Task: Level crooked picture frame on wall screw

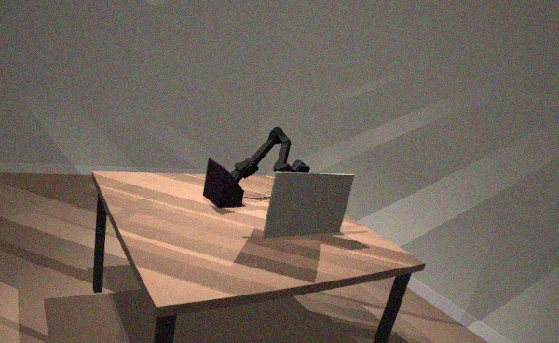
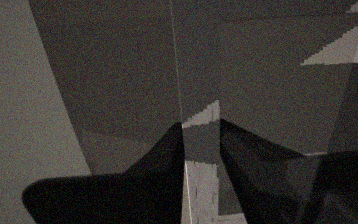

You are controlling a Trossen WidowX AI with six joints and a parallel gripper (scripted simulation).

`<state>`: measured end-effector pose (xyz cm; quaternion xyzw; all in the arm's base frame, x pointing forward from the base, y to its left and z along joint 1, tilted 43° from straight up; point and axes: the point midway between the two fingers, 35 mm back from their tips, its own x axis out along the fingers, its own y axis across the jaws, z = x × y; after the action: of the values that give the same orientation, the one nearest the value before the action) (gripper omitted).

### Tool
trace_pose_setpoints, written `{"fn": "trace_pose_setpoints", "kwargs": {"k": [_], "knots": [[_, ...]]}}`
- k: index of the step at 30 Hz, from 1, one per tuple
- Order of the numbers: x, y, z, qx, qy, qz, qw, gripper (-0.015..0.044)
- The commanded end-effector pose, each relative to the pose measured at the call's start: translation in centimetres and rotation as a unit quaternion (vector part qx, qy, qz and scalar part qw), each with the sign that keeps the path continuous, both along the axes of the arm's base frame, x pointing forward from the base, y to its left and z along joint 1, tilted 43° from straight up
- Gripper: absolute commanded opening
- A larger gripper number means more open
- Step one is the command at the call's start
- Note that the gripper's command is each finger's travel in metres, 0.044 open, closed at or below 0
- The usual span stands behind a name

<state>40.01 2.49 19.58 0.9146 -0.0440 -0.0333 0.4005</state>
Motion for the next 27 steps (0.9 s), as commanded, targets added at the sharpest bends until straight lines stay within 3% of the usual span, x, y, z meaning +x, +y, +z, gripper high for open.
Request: {"fn": "trace_pose_setpoints", "kwargs": {"k": [1,7,12,22,27], "knots": [[0.0,0.0,0.0,0.002,0.000,0.000,1.000,0.0105],[0.0,0.0,0.0,0.002,0.000,0.000,1.000,0.0260],[-0.6,0.2,0.1,0.006,-0.001,0.000,1.000,0.0260],[-9.4,1.4,0.1,0.073,-0.008,-0.005,0.997,0.0260],[-9.1,1.4,0.3,0.070,-0.009,-0.002,0.997,0.0260]]}}
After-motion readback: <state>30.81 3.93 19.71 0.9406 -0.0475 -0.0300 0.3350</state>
